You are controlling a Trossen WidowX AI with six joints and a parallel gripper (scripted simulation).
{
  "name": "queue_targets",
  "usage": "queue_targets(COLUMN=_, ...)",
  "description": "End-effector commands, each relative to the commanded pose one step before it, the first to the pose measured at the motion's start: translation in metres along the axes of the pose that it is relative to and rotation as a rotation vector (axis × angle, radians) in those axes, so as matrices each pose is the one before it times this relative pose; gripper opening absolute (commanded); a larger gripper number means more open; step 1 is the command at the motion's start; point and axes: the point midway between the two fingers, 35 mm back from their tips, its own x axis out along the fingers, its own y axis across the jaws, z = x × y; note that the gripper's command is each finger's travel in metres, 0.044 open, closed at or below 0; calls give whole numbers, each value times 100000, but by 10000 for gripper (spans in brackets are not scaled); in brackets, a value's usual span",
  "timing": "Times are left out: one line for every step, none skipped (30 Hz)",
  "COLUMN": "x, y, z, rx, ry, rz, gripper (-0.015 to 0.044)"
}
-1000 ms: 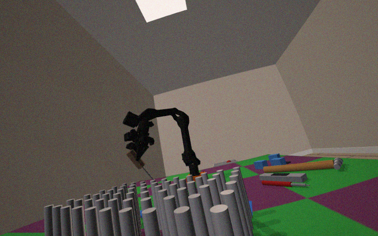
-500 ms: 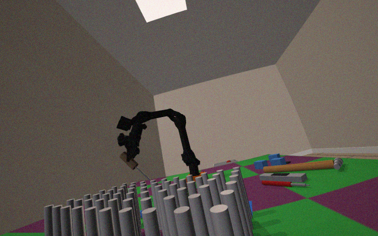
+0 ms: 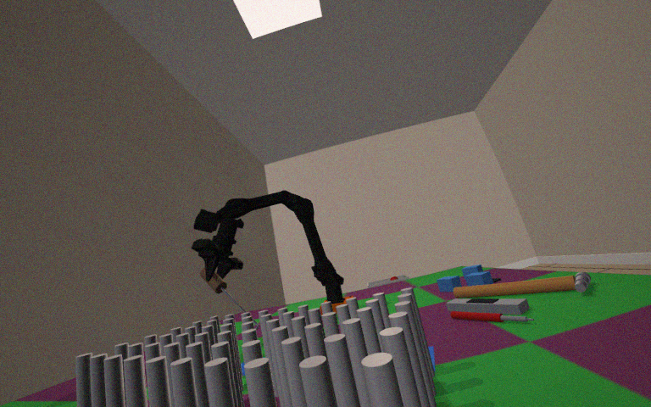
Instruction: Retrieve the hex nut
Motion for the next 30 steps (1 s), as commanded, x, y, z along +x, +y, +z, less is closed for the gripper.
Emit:
queue_targets(x=-347, y=-390, z=1168, rx=11720, ry=-324, rz=1638, gripper=0)
queue_targets(x=-25, y=-164, z=335, rx=3427, ry=-6, rz=157, gripper=0)
queue_targets(x=-26, y=-157, z=340, rx=3427, ry=-4, rz=162, gripper=0)
queue_targets(x=-28, y=-149, z=345, rx=3427, ry=-3, rz=167, gripper=0)
queue_targets(x=-30, y=-141, z=349, rx=3427, ry=-1, rz=172, gripper=0)
queue_targets(x=-32, y=-133, z=354, rx=3426, ry=2, rz=176, gripper=0)
queue_targets(x=-33, y=-124, z=358, rx=3427, ry=4, rz=181, gripper=0)
queue_targets(x=-35, y=-116, z=362, rx=3427, ry=7, rz=186, gripper=0)
queue_targets(x=-37, y=-107, z=366, rx=3427, ry=9, rz=190, gripper=0)
queue_targets(x=-39, y=-99, z=370, rx=3427, ry=13, rz=195, gripper=0)
queue_targets(x=-40, y=-90, z=373, rx=3426, ry=16, rz=200, gripper=0)
queue_targets(x=-42, y=-81, z=376, rx=3426, ry=19, rz=204, gripper=0)
queue_targets(x=-44, y=-72, z=379, rx=3426, ry=23, rz=209, gripper=0)
queue_targets(x=-46, y=-63, z=382, rx=3426, ry=27, rz=213, gripper=0)
queue_targets(x=-48, y=-54, z=385, rx=3425, ry=31, rz=218, gripper=0)
queue_targets(x=-50, y=-44, z=387, rx=3424, ry=36, rz=222, gripper=0)
queue_targets(x=-52, y=-35, z=389, rx=3425, ry=41, rz=226, gripper=0)
queue_targets(x=-53, y=-25, z=391, rx=3424, ry=46, rz=230, gripper=0)
queue_targets(x=-55, y=-16, z=392, rx=3424, ry=51, rz=234, gripper=0)
queue_targets(x=-57, y=-6, z=394, rx=3423, ry=56, rz=238, gripper=0)
queue_targets(x=-59, y=3, z=395, rx=3423, ry=62, rz=242, gripper=0)
queue_targets(x=-61, y=13, z=395, rx=3422, ry=68, rz=246, gripper=0)
queue_targets(x=-63, y=23, z=396, rx=3422, ry=74, rz=249, gripper=0)
queue_targets(x=-65, y=33, z=396, rx=3421, ry=80, rz=252, gripper=0)
queue_targets(x=-67, y=42, z=396, rx=3421, ry=87, rz=255, gripper=0)
queue_targets(x=-69, y=52, z=396, rx=3419, ry=93, rz=258, gripper=0)
queue_targets(x=-71, y=62, z=396, rx=3420, ry=100, rz=261, gripper=0)
queue_targets(x=-73, y=72, z=395, rx=3419, ry=107, rz=264, gripper=0)
queue_targets(x=-75, y=82, z=394, rx=3418, ry=114, rz=266, gripper=0)
queue_targets(x=-77, y=92, z=393, rx=3418, ry=122, rz=269, gripper=0)
